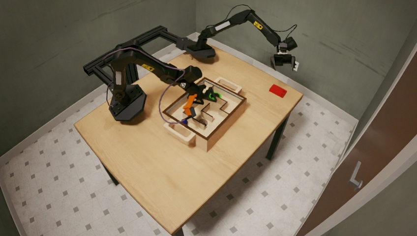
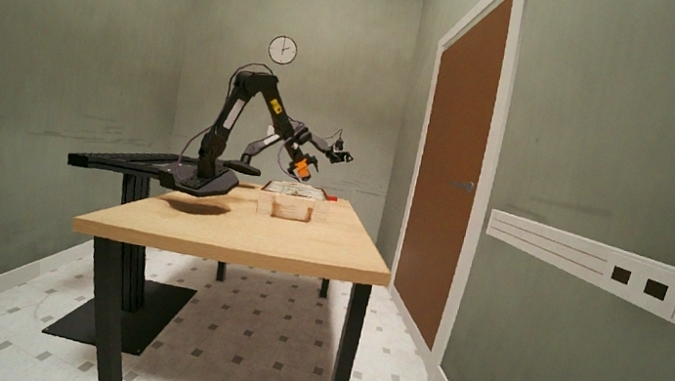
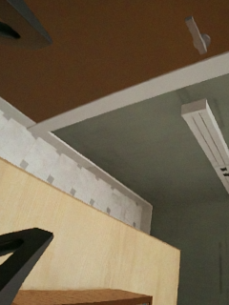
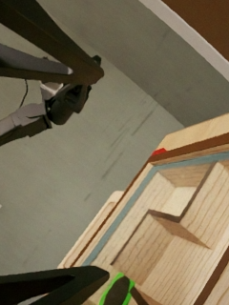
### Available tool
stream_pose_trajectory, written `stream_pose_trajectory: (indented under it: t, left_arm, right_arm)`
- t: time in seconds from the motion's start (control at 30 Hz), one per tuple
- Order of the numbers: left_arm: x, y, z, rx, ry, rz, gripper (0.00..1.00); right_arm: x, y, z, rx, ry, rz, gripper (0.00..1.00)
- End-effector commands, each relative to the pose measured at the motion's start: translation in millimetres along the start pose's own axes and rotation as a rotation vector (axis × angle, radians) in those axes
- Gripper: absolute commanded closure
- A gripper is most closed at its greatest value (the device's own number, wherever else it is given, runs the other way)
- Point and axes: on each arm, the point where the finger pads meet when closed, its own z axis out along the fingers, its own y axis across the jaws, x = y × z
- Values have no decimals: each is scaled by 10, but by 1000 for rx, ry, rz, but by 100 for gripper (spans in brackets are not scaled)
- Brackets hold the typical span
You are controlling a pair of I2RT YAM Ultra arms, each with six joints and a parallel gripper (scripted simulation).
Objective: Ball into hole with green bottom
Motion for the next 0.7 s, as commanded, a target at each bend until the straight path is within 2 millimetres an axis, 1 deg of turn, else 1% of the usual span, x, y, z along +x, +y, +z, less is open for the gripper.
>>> stream_pose_trajectory:
  t: [0.0, 0.53, 0.57, 0.6, 0.67]
  left_arm:
    - [-82, 24, -10, -5, -8, 16, 0]
    - [-82, 24, -10, -5, -8, 16, 0]
    - [-233, 27, -5, 1, -30, 36, 0]
    - [-233, 27, -5, 1, -30, 36, 64]
    - [-233, 27, -5, 1, -30, 36, 64]
  right_arm:
    - [21, 51, -21, -14, 5, 1, 0]
    - [21, 51, -21, -14, 5, 1, 0]
    - [33, 60, -38, -13, 4, -8, 0]
    - [33, 60, -38, -13, 4, -8, 0]
    - [33, 60, -38, -13, 4, -8, 0]
